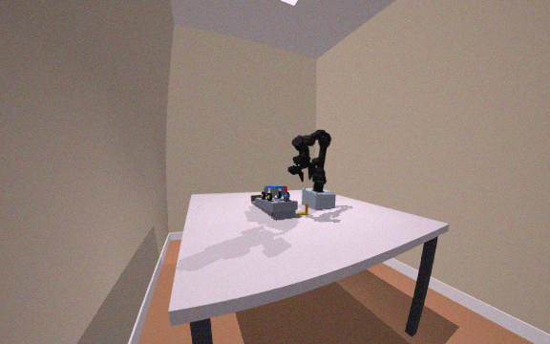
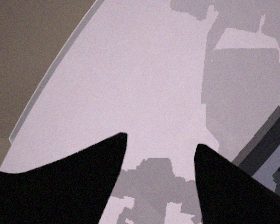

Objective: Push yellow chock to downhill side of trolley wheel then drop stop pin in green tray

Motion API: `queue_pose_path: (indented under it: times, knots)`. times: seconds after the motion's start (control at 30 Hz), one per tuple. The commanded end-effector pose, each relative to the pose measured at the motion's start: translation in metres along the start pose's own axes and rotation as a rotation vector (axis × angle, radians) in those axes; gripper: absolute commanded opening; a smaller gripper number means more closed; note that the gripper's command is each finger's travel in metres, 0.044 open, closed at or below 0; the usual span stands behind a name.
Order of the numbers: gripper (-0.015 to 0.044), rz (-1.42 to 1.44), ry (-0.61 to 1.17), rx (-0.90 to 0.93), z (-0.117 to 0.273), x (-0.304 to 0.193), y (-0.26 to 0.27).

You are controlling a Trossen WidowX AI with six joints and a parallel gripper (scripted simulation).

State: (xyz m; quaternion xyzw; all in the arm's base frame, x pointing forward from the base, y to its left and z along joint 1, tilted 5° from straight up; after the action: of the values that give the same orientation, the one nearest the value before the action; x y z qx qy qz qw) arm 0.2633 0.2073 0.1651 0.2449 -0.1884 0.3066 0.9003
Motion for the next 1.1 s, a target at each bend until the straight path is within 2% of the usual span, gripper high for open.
queue_pose_path:
  times: [0.0,0.43,0.67,1.07]
  knots:
    - [0.019,0.159,0.118,-0.053,-0.011,-0.029,-0.008]
    - [0.019,0.725,0.566,-0.062,-0.021,-0.125,-0.029]
    - [0.019,0.733,0.572,-0.06,-0.022,-0.127,-0.03]
    - [0.019,0.733,0.572,-0.059,-0.057,-0.147,-0.04]
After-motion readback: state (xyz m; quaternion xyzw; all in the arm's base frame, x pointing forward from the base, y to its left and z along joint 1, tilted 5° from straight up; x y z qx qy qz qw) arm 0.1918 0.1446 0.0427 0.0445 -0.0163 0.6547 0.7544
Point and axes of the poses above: the point midway between the two fingers, 35 mm back from their tips, its own z axis back along the fingers, its own y axis across the jaws, x = y × z, the point moved 2 cm from there along z, back along the fingers, and after that the axes turned 10 degrees about z, right-handed, at the moved point
